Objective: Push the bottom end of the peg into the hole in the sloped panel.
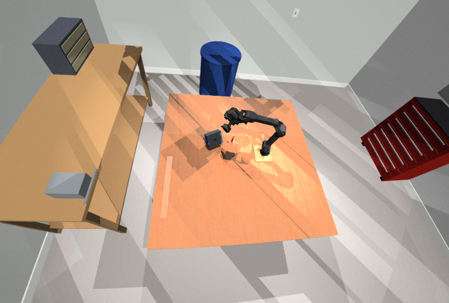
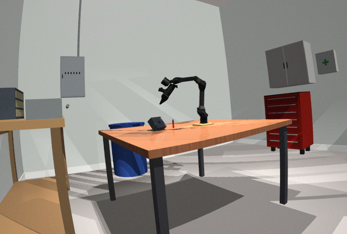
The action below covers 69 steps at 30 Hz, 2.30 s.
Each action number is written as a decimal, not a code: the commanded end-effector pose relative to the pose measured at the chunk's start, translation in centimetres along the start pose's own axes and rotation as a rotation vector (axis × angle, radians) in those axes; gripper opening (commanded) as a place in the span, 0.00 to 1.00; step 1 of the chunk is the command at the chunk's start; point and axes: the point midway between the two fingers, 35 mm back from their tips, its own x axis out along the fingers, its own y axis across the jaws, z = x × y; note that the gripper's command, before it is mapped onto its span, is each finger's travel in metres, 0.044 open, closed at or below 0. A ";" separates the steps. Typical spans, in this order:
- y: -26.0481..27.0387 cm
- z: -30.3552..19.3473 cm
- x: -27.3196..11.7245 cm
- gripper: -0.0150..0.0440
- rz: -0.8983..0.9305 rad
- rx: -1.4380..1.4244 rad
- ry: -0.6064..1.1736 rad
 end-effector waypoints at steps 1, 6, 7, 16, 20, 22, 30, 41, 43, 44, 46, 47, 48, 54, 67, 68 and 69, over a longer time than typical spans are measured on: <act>-0.2 -2.6 1.7 1.00 0.019 -0.069 0.129; -0.6 -6.7 3.5 1.00 0.068 -0.160 0.330; -0.7 -7.5 3.7 1.00 0.081 -0.175 0.369; -0.9 -13.6 4.3 1.00 0.206 -0.263 0.656; -0.6 -13.8 4.1 1.00 0.206 -0.263 0.656; -0.6 -13.9 4.2 1.00 0.206 -0.263 0.656; -0.4 -14.5 5.1 1.00 0.206 -0.263 0.656; -0.2 -15.6 6.5 1.00 0.206 -0.263 0.656; -0.2 -15.8 6.8 1.00 0.206 -0.263 0.656; -0.1 -15.9 6.9 1.00 0.206 -0.263 0.656; -0.1 -16.1 7.2 1.00 0.206 -0.263 0.656; -0.1 -16.2 7.3 1.00 0.206 -0.263 0.656; -0.1 -16.3 7.4 1.00 0.206 -0.263 0.656; 0.0 -17.0 8.1 1.00 0.207 -0.263 0.656; 0.1 -17.5 8.8 0.82 0.203 -0.269 0.653; 0.1 -17.5 8.8 0.78 0.203 -0.269 0.653; 0.1 -17.5 8.8 0.73 0.203 -0.269 0.653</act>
